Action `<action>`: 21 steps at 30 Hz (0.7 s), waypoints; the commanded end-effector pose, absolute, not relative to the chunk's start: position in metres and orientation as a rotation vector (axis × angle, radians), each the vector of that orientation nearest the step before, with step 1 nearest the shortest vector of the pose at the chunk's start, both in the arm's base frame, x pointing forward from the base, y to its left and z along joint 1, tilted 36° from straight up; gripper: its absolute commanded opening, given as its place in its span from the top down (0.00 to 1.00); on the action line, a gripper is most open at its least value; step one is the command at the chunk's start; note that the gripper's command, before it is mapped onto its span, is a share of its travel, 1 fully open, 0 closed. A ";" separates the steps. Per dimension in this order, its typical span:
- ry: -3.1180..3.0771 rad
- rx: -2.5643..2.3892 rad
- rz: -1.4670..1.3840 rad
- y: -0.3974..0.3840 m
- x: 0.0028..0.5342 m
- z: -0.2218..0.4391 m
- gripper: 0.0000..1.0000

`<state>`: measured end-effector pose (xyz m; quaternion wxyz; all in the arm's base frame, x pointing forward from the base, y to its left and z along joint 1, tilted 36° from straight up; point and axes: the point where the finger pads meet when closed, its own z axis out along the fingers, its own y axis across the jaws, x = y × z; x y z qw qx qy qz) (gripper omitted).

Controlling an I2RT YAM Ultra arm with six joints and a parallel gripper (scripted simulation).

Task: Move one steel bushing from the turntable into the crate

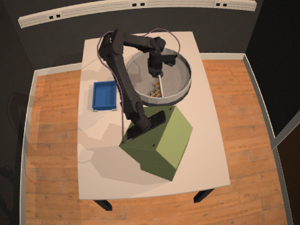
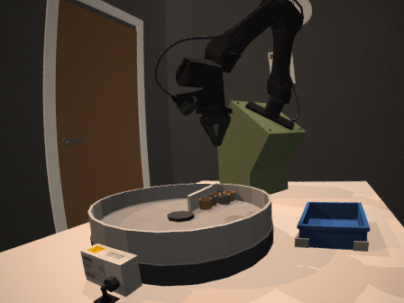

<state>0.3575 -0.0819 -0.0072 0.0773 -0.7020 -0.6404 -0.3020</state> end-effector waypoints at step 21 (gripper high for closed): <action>-1.906 -2.112 -0.880 -0.045 0.373 -0.063 0.87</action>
